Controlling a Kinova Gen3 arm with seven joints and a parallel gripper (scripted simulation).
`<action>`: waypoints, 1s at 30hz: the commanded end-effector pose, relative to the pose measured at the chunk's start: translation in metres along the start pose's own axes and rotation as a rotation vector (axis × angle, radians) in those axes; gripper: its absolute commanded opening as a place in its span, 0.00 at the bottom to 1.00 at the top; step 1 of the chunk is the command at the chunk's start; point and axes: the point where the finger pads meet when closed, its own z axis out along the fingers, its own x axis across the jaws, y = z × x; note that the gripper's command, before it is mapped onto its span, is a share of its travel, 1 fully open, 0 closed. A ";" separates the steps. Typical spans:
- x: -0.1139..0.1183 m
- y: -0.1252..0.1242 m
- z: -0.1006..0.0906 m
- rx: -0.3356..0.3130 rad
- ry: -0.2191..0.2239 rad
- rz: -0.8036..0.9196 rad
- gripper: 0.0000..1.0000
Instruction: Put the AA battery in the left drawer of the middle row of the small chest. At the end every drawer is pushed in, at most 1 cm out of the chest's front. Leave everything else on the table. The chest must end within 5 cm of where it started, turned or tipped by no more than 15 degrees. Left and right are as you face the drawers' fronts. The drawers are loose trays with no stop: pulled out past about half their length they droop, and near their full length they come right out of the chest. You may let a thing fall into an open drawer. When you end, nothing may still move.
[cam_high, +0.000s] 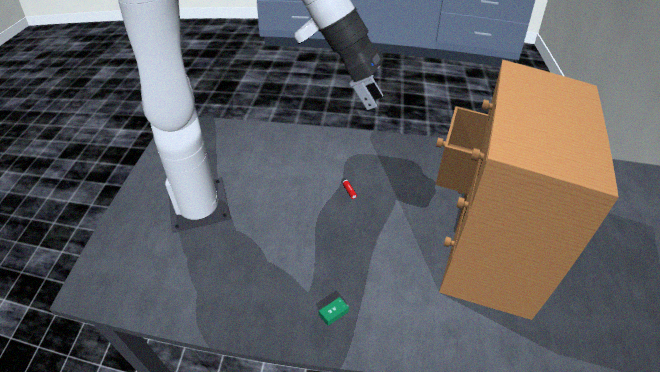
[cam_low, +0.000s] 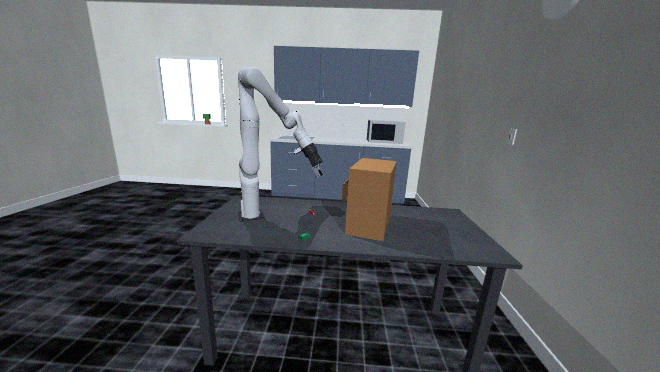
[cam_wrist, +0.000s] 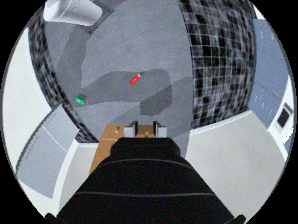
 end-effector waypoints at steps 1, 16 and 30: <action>-0.002 0.006 -0.003 0.018 -0.002 0.010 0.67; -0.003 0.005 -0.012 0.112 -0.004 0.008 0.67; -0.003 0.004 -0.020 0.206 -0.003 0.005 0.67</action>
